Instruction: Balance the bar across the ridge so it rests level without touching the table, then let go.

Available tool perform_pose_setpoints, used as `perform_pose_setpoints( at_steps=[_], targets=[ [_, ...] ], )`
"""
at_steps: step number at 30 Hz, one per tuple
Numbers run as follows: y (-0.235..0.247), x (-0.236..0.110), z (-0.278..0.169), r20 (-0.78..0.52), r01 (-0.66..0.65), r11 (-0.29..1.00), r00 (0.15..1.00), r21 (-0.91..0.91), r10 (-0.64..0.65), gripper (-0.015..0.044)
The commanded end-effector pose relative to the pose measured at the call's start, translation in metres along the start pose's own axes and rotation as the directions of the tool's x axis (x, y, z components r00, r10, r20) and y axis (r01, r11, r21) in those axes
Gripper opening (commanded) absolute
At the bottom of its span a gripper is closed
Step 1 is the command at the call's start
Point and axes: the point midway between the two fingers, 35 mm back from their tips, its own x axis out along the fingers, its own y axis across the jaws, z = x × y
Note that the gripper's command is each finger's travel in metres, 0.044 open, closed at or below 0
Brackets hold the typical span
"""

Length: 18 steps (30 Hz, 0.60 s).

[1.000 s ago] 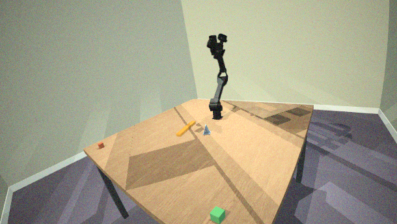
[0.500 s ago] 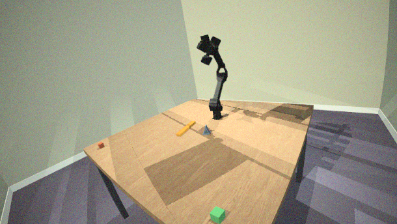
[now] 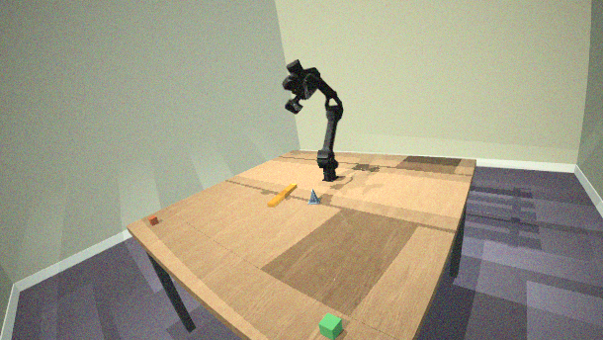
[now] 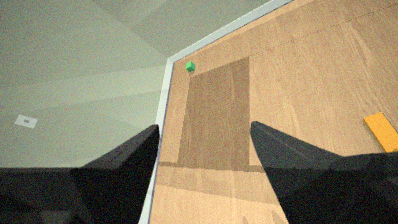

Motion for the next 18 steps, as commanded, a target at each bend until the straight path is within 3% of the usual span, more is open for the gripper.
perform_pose_setpoints(
  at_steps=[1,18],
  targets=[
    [-0.035,0.029,0.005,-0.043,0.114,0.992,0.992,-0.05,-0.117,0.0315],
    [-0.17,0.096,-0.003,-0.261,0.39,0.875,0.847,-0.286,-0.462,0.0315]
  ],
)
